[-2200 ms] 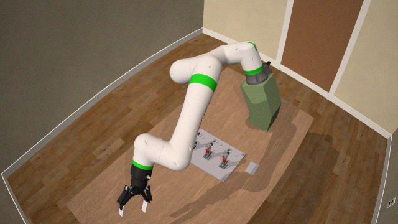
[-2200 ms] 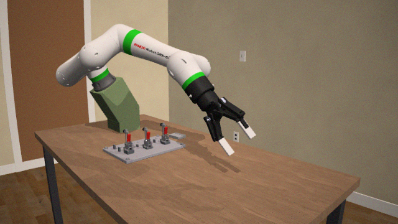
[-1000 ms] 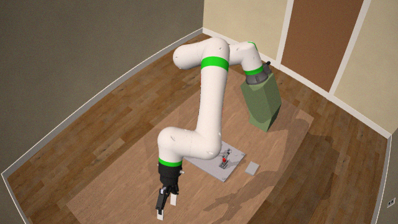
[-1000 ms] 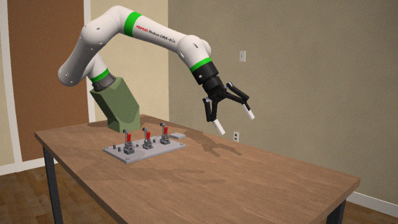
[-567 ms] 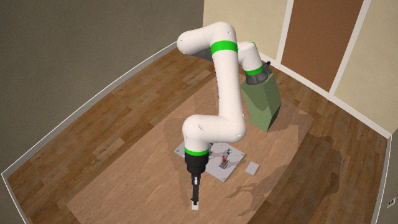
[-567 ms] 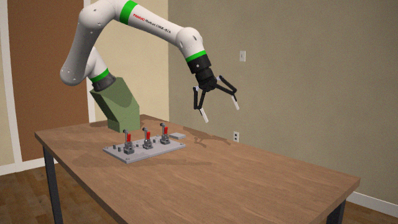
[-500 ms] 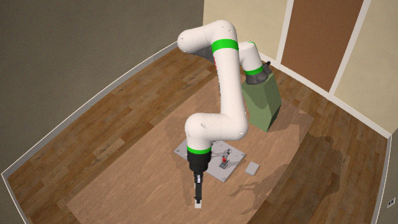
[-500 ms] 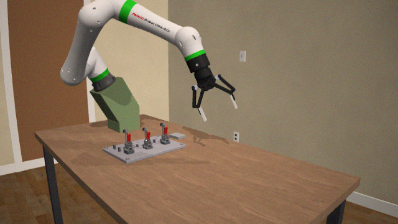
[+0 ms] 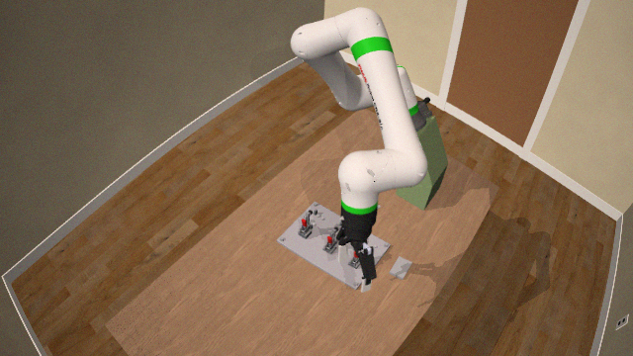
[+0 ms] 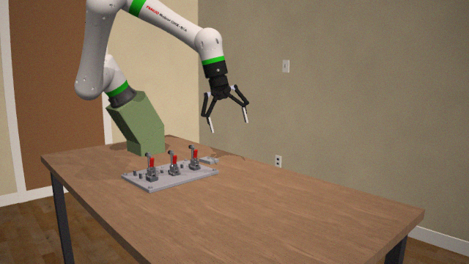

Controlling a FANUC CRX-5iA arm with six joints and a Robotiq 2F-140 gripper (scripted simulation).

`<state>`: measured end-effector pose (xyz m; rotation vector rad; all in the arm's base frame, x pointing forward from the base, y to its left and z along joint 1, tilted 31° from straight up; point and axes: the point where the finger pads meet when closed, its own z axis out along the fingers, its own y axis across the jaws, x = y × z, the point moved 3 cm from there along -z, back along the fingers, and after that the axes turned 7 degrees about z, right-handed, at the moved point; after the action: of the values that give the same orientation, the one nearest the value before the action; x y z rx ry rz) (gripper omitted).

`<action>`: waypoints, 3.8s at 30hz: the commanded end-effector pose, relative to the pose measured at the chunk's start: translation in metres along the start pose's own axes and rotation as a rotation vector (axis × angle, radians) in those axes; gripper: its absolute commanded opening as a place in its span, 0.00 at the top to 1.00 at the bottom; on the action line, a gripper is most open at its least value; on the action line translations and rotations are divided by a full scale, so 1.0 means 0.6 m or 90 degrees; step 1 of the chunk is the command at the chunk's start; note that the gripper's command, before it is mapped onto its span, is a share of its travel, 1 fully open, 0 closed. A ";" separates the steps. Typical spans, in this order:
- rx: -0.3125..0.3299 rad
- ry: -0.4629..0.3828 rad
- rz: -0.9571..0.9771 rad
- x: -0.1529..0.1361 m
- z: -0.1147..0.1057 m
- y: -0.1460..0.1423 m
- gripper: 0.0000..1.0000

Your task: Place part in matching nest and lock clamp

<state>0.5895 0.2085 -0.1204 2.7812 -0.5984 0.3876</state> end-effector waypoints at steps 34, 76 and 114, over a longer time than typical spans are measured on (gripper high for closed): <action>-0.148 -0.052 -0.328 -0.239 -0.065 0.300 0.00; -0.148 -0.052 -0.328 -0.239 -0.065 0.300 0.72; -0.148 -0.052 -0.328 -0.239 -0.065 0.300 0.42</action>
<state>0.3779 0.1141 -0.0924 2.6027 0.0669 0.0864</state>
